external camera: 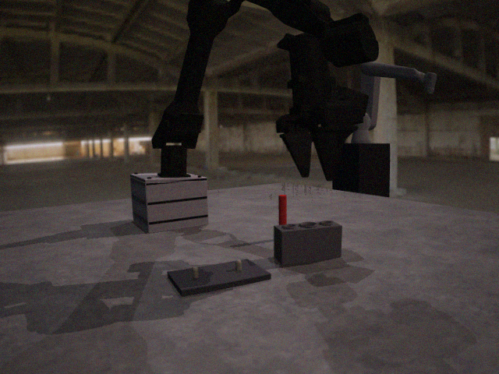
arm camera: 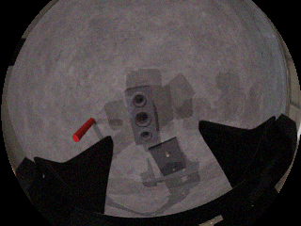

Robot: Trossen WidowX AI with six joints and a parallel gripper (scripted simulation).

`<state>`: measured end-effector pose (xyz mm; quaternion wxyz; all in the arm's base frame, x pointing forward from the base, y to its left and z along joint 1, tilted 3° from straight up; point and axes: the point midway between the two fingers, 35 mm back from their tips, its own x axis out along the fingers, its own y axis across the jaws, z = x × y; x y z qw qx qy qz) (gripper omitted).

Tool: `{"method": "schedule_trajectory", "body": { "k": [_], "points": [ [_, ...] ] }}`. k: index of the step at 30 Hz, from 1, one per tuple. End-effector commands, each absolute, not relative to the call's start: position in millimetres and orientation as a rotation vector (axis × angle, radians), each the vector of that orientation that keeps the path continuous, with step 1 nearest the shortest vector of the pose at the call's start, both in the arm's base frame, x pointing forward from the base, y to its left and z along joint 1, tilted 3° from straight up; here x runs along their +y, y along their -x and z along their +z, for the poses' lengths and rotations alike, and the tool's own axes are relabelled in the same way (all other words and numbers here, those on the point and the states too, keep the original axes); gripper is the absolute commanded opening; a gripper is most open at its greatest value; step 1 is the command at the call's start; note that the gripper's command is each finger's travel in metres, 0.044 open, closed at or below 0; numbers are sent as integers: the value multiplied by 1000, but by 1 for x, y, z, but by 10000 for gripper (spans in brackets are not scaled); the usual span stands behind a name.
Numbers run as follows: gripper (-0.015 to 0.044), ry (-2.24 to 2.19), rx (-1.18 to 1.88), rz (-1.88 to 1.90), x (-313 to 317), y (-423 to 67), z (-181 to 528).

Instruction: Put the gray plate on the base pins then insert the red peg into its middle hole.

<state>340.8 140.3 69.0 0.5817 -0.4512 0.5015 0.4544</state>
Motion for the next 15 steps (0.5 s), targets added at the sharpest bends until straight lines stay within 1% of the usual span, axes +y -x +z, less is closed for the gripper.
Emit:
{"method": "schedule_trajectory", "body": {
  "k": [1,15],
  "points": [
    [440,1049,1210,1086,139,-335,30],
    [440,1049,1210,1086,138,-334,13]
  ]
}}
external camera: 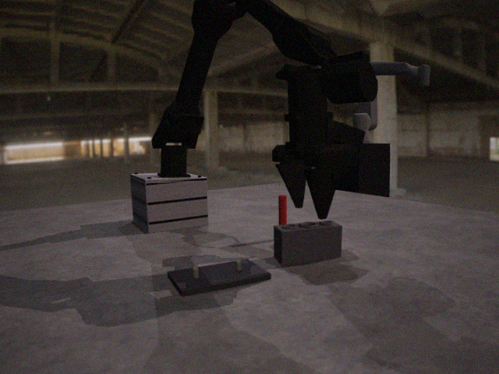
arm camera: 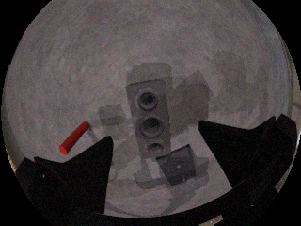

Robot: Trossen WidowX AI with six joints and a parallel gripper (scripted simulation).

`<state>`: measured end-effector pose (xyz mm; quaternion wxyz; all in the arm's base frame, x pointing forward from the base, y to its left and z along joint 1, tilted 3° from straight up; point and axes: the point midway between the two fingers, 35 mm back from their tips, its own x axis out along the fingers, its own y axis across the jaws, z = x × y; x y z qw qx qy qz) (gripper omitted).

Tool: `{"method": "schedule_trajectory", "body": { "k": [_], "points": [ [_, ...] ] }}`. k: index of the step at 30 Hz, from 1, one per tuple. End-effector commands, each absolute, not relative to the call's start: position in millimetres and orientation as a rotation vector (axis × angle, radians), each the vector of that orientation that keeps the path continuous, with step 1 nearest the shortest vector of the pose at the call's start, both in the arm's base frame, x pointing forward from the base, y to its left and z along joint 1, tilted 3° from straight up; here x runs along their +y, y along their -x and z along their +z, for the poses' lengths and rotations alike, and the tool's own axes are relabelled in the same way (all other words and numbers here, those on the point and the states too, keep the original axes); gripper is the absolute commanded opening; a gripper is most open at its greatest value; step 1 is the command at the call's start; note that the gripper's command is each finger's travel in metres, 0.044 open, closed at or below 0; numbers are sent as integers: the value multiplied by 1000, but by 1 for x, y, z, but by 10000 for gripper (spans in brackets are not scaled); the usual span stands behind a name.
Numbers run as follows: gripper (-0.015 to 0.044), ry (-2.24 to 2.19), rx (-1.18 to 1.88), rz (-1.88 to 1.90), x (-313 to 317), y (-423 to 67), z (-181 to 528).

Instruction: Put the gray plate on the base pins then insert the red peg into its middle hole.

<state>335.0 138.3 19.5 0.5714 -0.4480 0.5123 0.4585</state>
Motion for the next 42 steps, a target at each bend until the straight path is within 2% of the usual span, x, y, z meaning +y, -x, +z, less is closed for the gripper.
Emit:
{"method": "schedule_trajectory", "body": {
  "k": [1,38,42],
  "points": [
    [440,1049,1210,1086,139,-334,11],
    [440,1048,1210,1086,141,-335,-44],
    [335,1048,1210,1086,141,-335,-44]
  ]
}}
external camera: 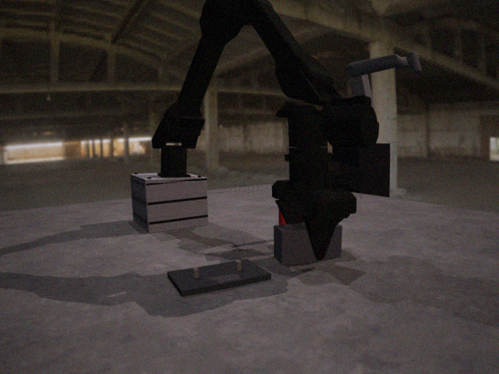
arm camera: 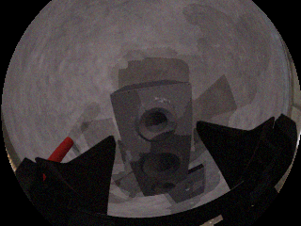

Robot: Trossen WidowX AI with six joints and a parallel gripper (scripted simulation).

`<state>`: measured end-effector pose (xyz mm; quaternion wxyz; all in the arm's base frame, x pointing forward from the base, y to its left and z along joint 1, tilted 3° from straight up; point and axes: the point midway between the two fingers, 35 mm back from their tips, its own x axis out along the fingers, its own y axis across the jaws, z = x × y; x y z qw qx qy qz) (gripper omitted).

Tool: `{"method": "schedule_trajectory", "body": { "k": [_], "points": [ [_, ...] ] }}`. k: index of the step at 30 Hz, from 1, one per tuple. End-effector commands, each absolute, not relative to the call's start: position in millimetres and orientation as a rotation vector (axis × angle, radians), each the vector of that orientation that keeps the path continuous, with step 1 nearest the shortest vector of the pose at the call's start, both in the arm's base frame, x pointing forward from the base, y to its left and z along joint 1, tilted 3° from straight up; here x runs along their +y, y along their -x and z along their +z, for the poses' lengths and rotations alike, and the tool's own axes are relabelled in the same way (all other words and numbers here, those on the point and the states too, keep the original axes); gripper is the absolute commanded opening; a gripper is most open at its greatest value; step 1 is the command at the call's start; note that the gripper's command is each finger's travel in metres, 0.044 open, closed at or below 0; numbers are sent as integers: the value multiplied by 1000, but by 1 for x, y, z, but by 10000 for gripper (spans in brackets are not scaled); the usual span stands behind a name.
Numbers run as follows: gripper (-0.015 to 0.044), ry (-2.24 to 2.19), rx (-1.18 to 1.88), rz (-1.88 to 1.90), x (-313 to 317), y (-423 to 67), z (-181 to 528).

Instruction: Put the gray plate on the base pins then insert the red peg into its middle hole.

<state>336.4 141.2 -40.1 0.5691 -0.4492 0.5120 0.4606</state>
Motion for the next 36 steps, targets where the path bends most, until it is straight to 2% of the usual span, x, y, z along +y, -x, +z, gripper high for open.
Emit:
{"method": "schedule_trajectory", "body": {
  "k": [1,7,16,20,36],
  "points": [
    [309,1048,1210,1086,141,-335,-44],
    [151,1048,1210,1086,141,-335,-44],
    [91,1048,1210,1086,141,-335,-44],
    [0,1047,1212,1085,141,-335,-42],
    [0,1040,1221,1080,139,-337,1]
  ]
}}
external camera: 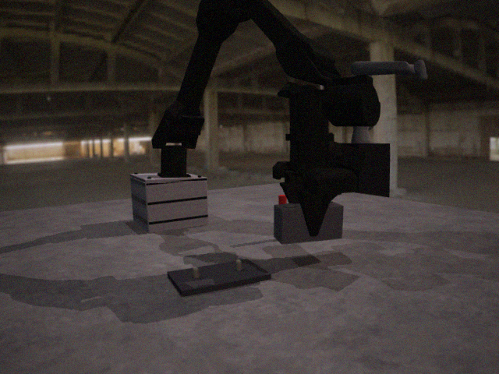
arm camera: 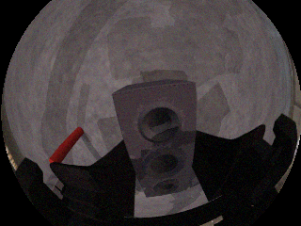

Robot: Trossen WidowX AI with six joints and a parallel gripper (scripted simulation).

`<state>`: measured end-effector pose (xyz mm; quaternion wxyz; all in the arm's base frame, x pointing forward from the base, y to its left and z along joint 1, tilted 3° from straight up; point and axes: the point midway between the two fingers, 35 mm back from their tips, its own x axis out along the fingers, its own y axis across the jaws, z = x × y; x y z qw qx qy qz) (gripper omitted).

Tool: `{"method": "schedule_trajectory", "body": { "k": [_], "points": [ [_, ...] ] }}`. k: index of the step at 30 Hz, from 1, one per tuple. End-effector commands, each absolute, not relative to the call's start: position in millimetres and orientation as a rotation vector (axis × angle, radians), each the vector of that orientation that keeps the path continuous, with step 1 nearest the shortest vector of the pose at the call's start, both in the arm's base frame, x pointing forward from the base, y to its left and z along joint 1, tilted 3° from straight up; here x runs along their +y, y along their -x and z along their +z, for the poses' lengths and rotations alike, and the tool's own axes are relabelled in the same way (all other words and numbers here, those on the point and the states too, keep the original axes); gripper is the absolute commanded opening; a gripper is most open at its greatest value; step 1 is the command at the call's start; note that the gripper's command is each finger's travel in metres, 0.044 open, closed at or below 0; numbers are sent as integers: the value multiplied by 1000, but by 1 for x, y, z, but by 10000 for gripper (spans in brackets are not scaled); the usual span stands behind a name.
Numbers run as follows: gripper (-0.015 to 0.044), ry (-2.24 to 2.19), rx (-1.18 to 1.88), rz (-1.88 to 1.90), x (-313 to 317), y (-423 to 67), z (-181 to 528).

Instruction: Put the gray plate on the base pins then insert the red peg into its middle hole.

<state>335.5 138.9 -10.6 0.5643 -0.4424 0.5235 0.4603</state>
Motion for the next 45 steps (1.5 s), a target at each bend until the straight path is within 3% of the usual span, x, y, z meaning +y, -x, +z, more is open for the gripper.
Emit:
{"method": "schedule_trajectory", "body": {
  "k": [1,29,45],
  "points": [
    [0,1041,1220,1080,139,-337,4],
    [0,1049,1210,1085,129,-328,90],
    [0,1093,1189,1120,97,-342,70]
  ]
}}
